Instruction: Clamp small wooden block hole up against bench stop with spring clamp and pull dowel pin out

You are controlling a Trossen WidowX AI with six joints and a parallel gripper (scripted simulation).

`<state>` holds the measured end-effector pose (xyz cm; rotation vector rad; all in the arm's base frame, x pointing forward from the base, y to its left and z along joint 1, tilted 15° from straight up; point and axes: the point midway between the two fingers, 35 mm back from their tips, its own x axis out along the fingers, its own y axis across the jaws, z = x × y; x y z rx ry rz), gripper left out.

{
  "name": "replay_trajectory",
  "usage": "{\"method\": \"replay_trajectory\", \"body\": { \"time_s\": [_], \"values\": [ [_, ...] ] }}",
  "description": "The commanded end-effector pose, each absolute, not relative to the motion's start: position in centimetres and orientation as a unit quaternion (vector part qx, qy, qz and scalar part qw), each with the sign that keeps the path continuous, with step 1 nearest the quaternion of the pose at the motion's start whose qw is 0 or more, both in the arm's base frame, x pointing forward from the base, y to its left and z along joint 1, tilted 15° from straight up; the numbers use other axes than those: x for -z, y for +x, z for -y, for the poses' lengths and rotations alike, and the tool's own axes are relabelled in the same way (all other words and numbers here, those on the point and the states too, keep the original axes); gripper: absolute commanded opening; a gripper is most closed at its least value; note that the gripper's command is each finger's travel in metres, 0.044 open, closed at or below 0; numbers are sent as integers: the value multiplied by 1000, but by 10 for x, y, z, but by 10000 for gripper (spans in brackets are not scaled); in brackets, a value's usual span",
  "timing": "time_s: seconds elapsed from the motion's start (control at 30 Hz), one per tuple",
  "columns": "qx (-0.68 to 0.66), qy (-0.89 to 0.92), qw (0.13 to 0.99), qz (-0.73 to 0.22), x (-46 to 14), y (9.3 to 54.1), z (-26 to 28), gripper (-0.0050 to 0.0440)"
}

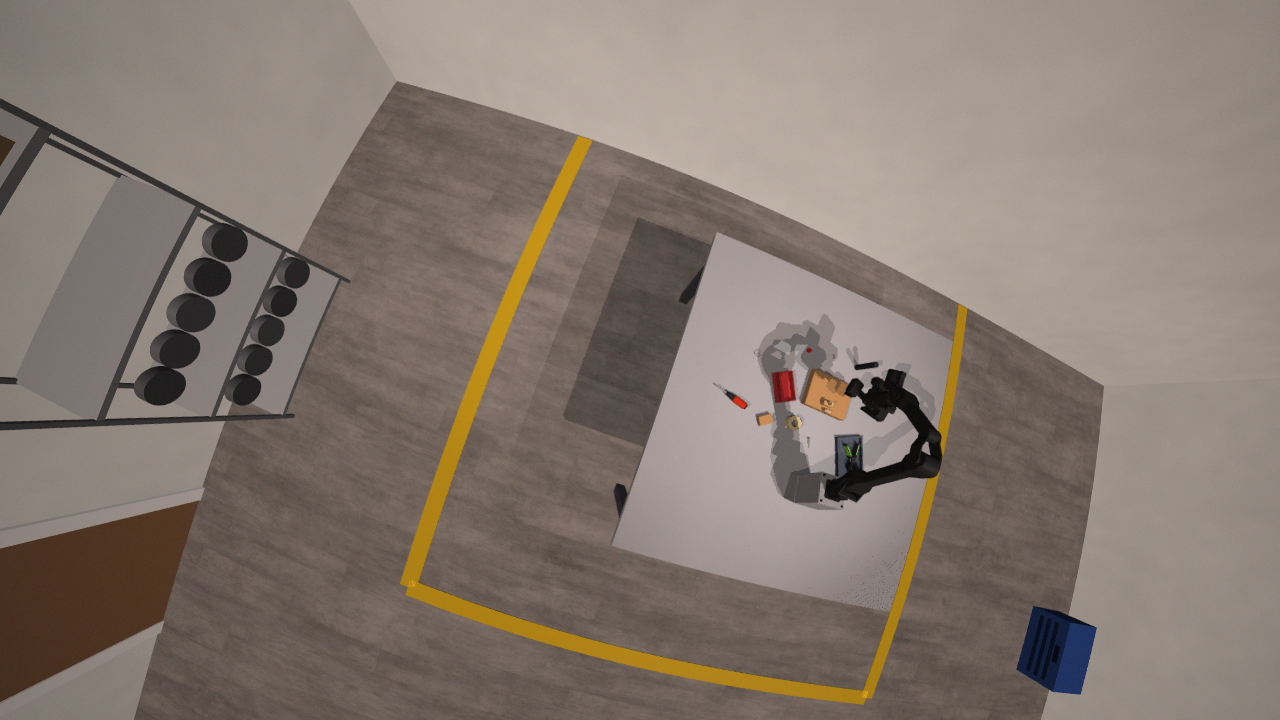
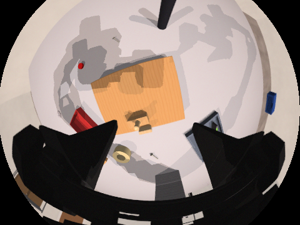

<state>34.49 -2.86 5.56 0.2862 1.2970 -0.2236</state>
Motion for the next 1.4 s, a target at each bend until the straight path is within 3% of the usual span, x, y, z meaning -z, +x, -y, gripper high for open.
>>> {"method": "replay_trajectory", "body": {
  "time_s": [0.0, 0.77, 1.27, 1.37],
  "values": [
    [74, 96, 789, -603, -55, 341, 18, 440],
    [8, 15, 793, -609, -50, 335, -5, 440],
    [76, 104, 786, -604, -46, 339, -6, 290],
    [81, 111, 785, -603, -45, 339, -6, 280]
  ]
}}
